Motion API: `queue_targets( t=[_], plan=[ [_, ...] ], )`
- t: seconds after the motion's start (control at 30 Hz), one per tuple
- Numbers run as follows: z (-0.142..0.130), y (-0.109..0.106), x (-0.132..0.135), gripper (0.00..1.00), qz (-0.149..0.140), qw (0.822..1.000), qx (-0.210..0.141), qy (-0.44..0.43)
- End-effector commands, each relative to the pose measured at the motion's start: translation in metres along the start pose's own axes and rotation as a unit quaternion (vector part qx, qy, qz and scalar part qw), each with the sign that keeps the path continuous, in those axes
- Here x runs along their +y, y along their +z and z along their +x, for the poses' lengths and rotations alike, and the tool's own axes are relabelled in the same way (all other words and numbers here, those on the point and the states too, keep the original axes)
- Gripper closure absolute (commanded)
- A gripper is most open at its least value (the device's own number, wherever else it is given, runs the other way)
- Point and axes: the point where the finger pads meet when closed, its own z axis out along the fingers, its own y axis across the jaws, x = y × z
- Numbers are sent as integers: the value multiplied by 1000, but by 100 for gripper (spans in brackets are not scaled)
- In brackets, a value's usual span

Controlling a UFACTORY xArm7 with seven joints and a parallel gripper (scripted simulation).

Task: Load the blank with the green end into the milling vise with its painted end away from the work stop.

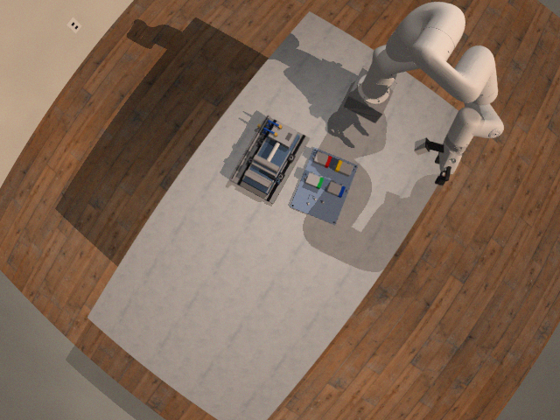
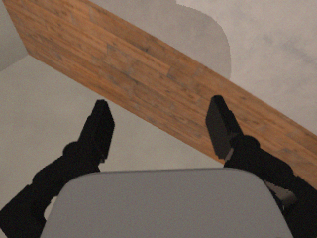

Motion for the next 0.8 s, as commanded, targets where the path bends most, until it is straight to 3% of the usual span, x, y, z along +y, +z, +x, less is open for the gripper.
queue_targets(
  t=[0.0,0.3,0.53,0.57,0.77],
  plan=[
    [3,-1,-2,0,-9,1000,3,4],
    [34,-8,-11,0,-102,994,34,36],
    [34,-8,-11,0,-102,994,34,36],
    [34,-9,-12,0,-88,995,38,41],
    [55,-14,-18,0,-152,985,55,58]
  ],
)
